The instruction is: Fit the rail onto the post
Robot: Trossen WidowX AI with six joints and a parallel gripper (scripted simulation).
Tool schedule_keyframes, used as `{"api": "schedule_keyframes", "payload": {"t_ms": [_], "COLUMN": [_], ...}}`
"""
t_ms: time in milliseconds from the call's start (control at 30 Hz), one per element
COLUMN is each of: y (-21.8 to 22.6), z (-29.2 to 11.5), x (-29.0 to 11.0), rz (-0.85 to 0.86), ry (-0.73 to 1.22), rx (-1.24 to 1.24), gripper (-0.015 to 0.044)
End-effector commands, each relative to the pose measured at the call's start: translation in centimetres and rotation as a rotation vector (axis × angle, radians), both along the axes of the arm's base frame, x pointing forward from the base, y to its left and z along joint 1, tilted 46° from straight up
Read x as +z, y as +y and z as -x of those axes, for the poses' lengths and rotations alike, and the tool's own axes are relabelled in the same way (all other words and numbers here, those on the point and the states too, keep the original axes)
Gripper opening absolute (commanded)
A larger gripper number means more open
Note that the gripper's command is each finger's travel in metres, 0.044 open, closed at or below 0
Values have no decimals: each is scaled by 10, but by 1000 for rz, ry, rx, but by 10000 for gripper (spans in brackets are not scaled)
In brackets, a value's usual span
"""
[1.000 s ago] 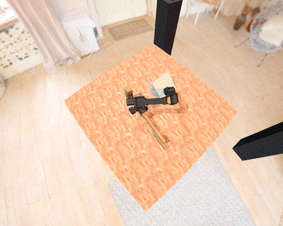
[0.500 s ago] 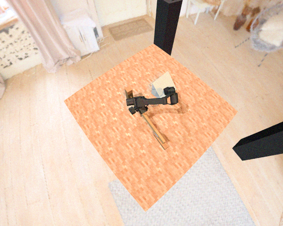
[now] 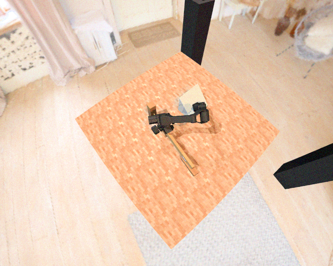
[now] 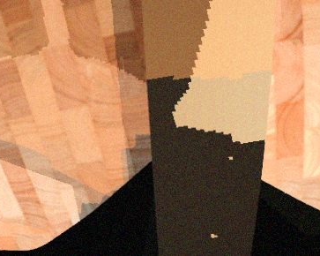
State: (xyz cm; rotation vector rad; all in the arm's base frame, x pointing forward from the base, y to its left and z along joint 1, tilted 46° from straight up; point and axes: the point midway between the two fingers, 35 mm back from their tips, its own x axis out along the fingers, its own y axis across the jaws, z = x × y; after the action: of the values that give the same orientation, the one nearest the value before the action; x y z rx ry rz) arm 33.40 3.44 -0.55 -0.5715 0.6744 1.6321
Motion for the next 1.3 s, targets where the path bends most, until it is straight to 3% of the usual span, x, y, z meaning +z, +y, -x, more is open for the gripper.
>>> {"api": "schedule_keyframes", "payload": {"t_ms": [0,1267], "y": [-4,-13], "z": [-2,-2], "x": [0,-8], "rz": [3,3], "ry": [-9,-9], "rx": [-5,-5], "gripper": [0,0]}}
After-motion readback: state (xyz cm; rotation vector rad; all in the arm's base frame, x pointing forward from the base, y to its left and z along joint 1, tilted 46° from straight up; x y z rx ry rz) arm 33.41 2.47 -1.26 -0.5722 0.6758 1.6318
